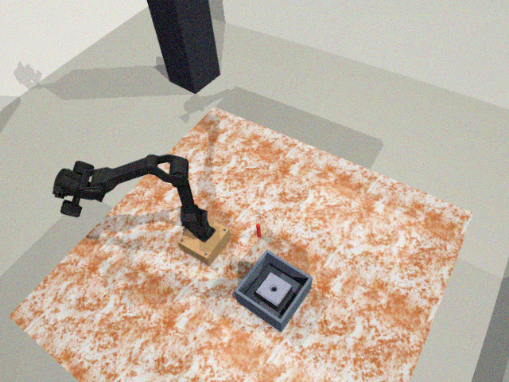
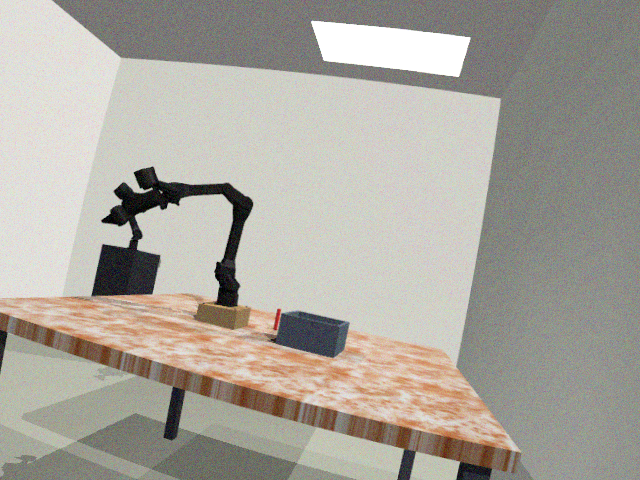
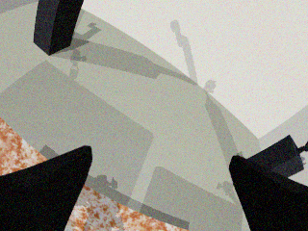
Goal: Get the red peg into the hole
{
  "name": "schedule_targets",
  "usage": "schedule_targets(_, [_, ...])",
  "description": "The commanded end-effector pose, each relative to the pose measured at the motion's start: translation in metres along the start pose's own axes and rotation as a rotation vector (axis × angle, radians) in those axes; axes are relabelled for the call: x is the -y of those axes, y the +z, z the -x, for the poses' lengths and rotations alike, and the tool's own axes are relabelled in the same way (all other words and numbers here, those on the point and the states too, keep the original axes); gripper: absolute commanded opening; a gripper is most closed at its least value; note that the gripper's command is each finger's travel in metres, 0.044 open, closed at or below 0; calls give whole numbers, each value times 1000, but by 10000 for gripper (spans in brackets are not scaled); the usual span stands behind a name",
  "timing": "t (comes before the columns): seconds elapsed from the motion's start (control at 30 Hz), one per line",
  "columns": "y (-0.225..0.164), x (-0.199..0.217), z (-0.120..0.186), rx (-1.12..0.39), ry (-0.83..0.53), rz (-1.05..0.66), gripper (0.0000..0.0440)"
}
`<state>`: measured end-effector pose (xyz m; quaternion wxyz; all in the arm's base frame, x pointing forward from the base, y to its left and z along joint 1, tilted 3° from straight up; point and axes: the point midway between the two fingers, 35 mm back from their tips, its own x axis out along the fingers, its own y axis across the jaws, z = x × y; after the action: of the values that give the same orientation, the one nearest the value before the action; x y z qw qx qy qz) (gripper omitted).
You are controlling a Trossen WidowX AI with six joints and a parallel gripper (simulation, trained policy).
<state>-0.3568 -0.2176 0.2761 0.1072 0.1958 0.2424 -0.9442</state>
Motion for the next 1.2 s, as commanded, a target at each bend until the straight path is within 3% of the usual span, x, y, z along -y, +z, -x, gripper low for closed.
schedule_targets(0.0, [-9,-40,14,-23,75,27,440])
schedule_targets(0.27, [-37,-132,68,-65,263,120,440])
schedule_targets(0.57, [-76,-205,143,-88,439,240,440])
schedule_targets(0.87, [-121,-246,225,-88,596,368,440])
schedule_targets(1.17, [-170,-258,308,-73,753,499,440])
